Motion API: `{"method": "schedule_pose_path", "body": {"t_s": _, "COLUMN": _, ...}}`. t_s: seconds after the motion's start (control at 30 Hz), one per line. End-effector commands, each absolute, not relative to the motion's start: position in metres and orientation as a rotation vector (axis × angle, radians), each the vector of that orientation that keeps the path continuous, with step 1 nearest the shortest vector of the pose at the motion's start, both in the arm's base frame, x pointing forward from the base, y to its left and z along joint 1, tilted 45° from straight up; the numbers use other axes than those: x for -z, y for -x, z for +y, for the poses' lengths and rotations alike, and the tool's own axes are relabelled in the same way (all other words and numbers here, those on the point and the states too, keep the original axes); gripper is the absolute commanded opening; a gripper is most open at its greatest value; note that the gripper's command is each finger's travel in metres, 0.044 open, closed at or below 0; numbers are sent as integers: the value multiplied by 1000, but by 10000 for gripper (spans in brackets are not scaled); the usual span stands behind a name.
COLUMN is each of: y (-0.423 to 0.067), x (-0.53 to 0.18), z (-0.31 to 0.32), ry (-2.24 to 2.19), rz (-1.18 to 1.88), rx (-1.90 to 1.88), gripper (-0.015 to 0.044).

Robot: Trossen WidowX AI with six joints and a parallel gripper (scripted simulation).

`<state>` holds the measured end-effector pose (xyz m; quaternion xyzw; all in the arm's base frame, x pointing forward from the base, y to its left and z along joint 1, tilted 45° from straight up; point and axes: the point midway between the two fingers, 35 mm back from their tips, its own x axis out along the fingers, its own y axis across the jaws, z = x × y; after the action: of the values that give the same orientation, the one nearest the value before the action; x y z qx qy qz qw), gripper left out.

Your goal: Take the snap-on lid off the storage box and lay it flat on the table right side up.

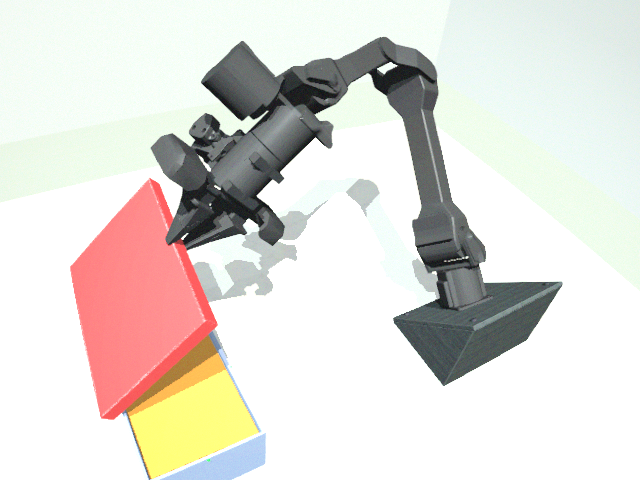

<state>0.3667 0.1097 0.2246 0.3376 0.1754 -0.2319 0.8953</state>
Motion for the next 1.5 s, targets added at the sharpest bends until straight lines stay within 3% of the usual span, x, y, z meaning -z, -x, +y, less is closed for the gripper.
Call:
{"method": "schedule_pose_path", "body": {"t_s": 0.0, "y": -367, "x": -236, "z": 107, "ry": -712, "rz": 359, "rx": 464, "gripper": 0}}
{"method": "schedule_pose_path", "body": {"t_s": 1.47, "y": -370, "x": -299, "z": 44, "ry": -710, "rz": 356, "rx": 464, "gripper": 0}}
